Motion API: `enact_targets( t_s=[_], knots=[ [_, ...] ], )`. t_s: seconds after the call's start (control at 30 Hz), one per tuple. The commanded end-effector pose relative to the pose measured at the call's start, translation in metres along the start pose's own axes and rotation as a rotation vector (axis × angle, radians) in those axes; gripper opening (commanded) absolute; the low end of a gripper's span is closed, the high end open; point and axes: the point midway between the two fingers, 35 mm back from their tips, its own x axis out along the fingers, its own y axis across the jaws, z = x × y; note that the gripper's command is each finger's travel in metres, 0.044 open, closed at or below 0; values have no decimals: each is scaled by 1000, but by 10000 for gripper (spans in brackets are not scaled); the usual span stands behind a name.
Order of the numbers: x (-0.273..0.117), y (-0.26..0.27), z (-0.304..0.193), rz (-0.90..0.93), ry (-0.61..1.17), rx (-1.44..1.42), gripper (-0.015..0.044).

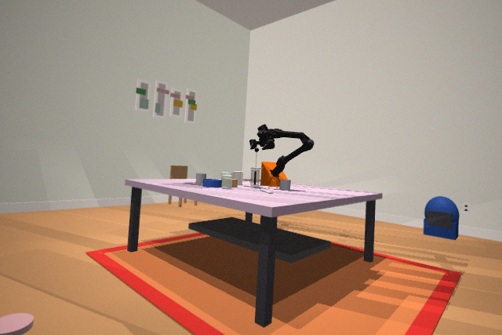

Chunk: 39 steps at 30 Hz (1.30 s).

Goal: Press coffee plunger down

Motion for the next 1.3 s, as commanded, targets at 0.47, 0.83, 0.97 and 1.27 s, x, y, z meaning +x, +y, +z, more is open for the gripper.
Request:
enact_targets(
  t_s=[0.47, 0.83, 0.97, 1.27],
  knots=[
    [12, 6, 3, 9, -13, 4, 256],
    [12, 6, 3, 9, -13, 4, 113],
    [12, 6, 2, 9, -12, 4, 113],
    [19, 2, -6, 5, -3, 3, 113]
  ],
)
